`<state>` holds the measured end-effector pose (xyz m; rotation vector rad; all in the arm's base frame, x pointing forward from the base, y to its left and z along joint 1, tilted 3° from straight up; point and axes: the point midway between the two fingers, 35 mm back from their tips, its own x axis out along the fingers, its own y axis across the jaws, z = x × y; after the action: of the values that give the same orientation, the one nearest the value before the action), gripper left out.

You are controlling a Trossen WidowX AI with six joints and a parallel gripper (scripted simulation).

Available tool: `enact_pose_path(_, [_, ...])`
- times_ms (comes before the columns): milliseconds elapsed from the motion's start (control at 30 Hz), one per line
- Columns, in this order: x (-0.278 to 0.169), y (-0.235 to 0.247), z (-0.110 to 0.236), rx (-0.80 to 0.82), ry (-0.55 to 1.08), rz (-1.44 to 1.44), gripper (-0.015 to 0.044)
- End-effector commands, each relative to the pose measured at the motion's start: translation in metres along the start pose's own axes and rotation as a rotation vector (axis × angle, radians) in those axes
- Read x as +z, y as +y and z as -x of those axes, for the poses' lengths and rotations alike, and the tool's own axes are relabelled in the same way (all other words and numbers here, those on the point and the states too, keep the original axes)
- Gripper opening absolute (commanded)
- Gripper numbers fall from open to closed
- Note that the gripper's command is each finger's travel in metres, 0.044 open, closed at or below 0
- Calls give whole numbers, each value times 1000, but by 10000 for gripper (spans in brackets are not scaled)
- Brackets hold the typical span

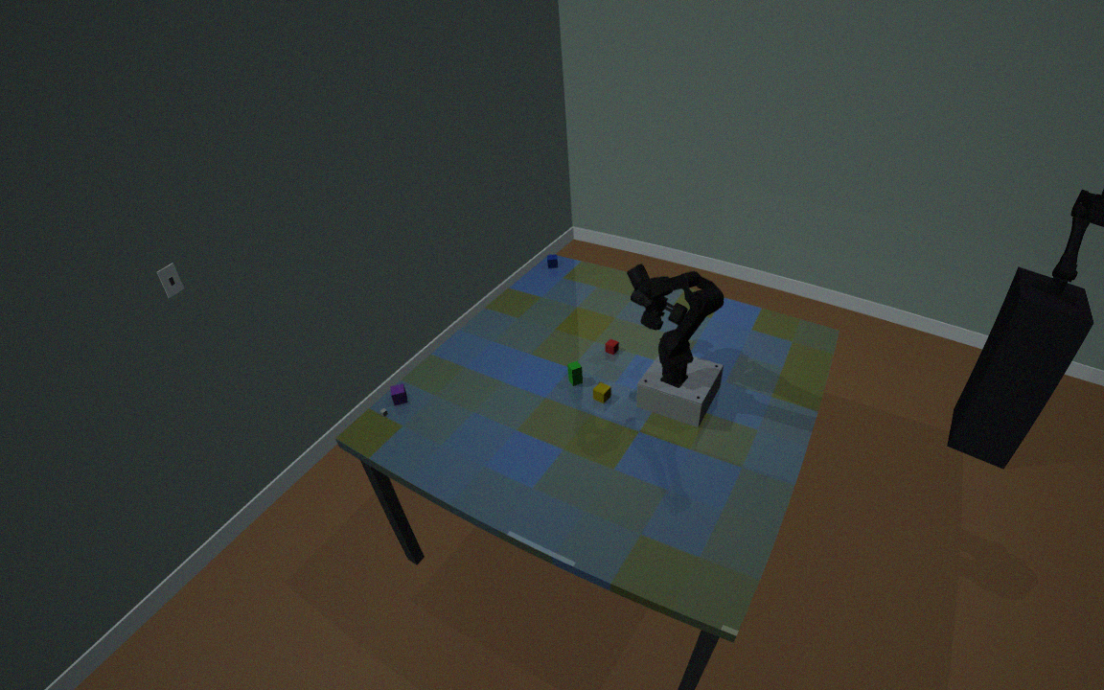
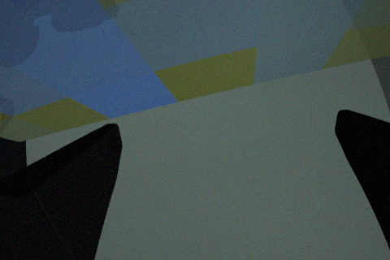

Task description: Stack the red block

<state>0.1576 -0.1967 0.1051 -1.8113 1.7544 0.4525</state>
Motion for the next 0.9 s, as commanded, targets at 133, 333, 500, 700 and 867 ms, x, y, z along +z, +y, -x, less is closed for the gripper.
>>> enact_pose_path(133, [18, -34, 2, -2, -184, -288, 440])
enact_pose_path(333, [35, -57, 5, 56, -320, -510, 440])
enact_pose_path(500, [49, -76, 8, 143, -421, -694, 440])
enact_pose_path(700, [68, -96, 13, 291, -520, -912, 440])
enact_pose_path(867, [84, -112, 18, 445, -575, -1090, 440])
